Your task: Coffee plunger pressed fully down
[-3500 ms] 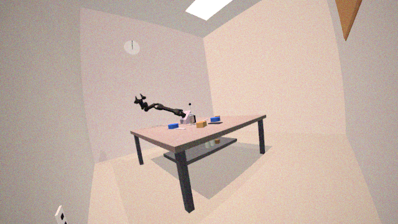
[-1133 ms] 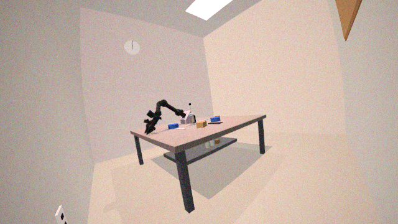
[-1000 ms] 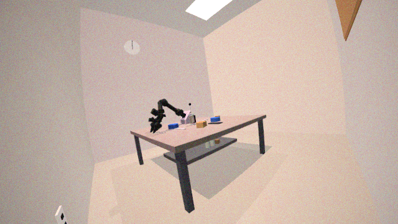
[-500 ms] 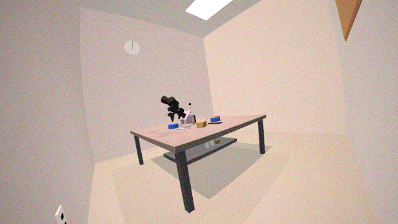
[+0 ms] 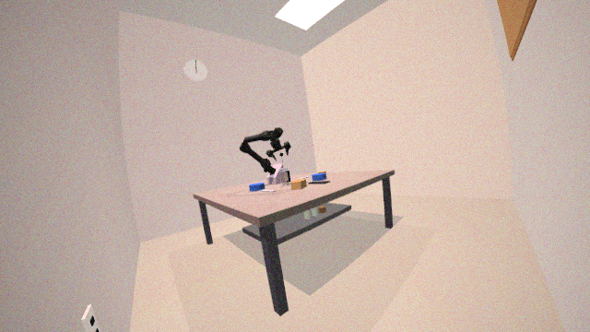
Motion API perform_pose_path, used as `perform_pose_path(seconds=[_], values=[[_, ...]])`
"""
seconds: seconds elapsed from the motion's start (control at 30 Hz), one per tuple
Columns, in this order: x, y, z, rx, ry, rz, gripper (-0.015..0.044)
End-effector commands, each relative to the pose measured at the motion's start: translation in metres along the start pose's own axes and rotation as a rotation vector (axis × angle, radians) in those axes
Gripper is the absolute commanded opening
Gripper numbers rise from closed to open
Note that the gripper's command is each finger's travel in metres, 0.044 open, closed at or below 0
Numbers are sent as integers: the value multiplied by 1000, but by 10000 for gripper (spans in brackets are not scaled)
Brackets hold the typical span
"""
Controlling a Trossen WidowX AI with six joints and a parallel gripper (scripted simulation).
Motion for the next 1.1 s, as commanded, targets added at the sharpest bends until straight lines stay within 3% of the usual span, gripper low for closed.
perform_pose_path(seconds=[0.0,0.53,0.8,1.07], values=[[42,48,4,-59,150,-48,440],[131,171,-47,-372,605,-531,440],[154,131,-54,-220,600,-434,440],[153,128,-54,-214,601,-426,440]])
Point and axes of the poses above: the point midway between the two fingers, 35 mm back from their tips, its own y axis back along the fingers, its own z axis across the jaws, x = y × z, the point moved 5 cm from there along y, back along the fingers, and after that the axes turned 5 degrees about -y, right-handed, at the moved point
